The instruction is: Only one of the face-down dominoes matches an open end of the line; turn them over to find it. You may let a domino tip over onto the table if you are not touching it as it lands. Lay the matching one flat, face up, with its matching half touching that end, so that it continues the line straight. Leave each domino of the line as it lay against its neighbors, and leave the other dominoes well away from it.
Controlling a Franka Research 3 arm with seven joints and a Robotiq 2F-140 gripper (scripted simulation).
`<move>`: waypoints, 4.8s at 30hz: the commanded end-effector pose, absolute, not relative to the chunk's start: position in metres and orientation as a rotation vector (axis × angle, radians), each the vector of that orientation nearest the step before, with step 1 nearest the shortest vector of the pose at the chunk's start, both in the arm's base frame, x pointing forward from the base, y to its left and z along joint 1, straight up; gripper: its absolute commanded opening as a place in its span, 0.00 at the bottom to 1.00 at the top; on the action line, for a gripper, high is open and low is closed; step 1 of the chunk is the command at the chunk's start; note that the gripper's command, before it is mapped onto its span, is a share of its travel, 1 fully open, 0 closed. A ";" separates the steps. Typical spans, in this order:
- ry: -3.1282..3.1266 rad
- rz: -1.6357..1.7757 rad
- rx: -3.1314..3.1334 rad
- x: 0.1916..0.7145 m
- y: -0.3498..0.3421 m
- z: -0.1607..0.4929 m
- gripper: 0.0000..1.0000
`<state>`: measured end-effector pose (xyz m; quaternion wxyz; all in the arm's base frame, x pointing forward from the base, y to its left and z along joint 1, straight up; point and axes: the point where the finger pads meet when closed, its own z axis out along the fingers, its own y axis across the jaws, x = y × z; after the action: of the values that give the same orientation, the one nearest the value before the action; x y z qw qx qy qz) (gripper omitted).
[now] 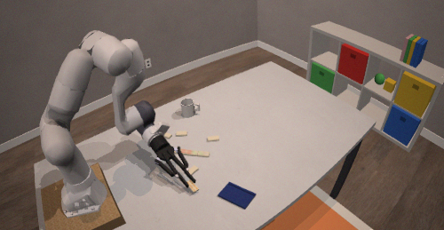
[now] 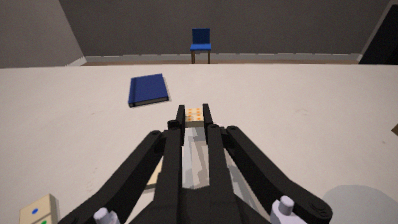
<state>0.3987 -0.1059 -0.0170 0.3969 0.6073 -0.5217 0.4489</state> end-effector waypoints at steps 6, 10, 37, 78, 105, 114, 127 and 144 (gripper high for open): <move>-1.326 1.143 1.525 0.398 -0.107 -0.016 0.22; -1.326 1.143 1.525 0.398 -0.107 -0.016 0.22; -1.326 1.143 1.525 0.398 -0.107 -0.017 0.22; -1.326 1.143 1.525 0.398 -0.107 -0.030 0.22; -1.326 1.143 1.525 0.398 -0.107 -0.030 0.22; -1.326 1.143 1.525 0.398 -0.107 -0.030 0.22; -1.326 1.143 1.525 0.398 -0.107 -0.030 0.33; -1.326 1.143 1.525 0.398 -0.107 -0.030 0.33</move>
<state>0.3963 -0.1065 -0.0300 0.3995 0.6036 -0.5240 0.4490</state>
